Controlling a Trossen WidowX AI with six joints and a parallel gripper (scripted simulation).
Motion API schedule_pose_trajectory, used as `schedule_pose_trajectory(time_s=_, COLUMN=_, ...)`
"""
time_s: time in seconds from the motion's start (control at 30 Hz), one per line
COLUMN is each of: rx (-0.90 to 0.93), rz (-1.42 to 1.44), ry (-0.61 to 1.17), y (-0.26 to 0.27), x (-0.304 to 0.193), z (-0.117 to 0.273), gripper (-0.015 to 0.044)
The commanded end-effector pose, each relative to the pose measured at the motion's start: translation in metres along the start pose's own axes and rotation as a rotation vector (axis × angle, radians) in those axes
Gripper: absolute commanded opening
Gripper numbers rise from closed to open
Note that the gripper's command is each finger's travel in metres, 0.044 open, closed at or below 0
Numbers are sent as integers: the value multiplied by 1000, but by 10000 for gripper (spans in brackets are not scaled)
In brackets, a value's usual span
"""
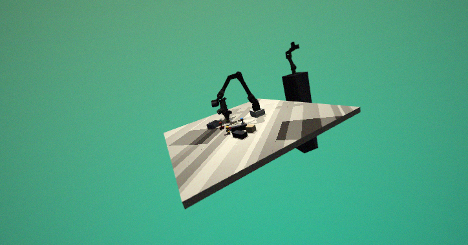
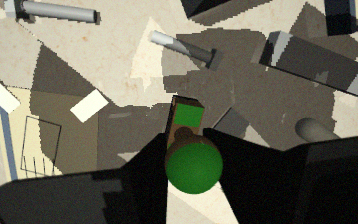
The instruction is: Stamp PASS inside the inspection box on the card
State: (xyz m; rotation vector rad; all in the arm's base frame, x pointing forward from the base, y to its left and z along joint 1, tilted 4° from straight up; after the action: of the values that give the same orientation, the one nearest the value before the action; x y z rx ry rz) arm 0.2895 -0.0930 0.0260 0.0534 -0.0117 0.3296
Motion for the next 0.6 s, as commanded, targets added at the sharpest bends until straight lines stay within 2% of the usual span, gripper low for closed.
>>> schedule_pose_trajectory(time_s=0.0, rx=-3, rz=0, ry=-3, y=0, x=1, z=4, gripper=0)
schedule_pose_trajectory(time_s=0.57, rx=-4, rz=0, ry=-3, y=-1, x=1, z=12, gripper=0)
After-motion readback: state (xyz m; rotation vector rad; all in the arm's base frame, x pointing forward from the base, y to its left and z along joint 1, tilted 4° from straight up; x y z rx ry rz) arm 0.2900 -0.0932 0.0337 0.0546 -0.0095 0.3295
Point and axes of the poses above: the point midway between the two fingers, 35 mm back from their tips, its own z axis back along the fingers, its own y axis across the jaws, x = y × z, the point moved 3 cm from there along z, back along the fingers, and after that the axes turned 8 degrees about z, right-handed, at the moved point
